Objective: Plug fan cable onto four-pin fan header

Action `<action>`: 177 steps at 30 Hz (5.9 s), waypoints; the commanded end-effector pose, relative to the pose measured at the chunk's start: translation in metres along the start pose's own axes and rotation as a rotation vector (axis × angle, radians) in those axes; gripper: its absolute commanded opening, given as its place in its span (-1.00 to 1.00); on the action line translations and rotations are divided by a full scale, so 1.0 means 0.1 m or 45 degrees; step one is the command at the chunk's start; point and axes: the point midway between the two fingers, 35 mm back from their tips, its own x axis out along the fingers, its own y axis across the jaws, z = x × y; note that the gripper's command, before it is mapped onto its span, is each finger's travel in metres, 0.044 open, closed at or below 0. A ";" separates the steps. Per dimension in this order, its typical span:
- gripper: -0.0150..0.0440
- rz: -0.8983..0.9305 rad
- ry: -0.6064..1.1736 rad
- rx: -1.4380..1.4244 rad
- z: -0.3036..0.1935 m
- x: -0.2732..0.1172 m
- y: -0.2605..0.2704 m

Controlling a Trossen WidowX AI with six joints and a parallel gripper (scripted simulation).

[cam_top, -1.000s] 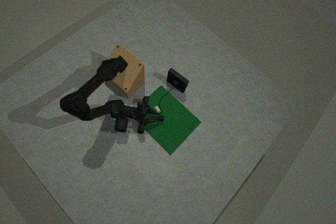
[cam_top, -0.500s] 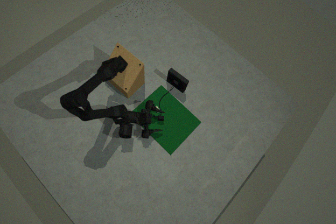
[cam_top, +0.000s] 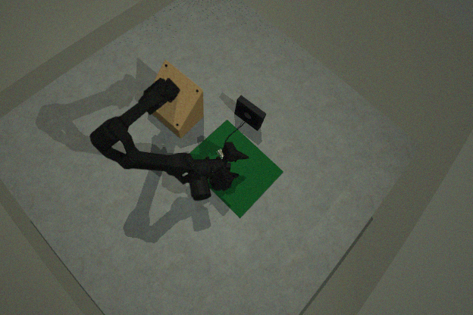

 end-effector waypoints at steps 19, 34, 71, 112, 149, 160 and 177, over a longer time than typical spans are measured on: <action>1.00 -1.163 0.130 1.751 -0.16 -0.17 0.73; 1.00 -1.497 -0.535 1.812 0.15 -0.66 1.19; 1.00 -1.499 -0.539 1.810 -0.31 -0.16 0.25; 1.00 -1.501 -0.539 1.805 -0.45 -0.02 -0.03; 1.00 -1.501 -0.539 1.805 -0.45 -0.02 -0.03; 1.00 -1.501 -0.539 1.805 -0.45 -0.02 -0.03; 1.00 -1.501 -0.539 1.805 -0.45 -0.02 -0.03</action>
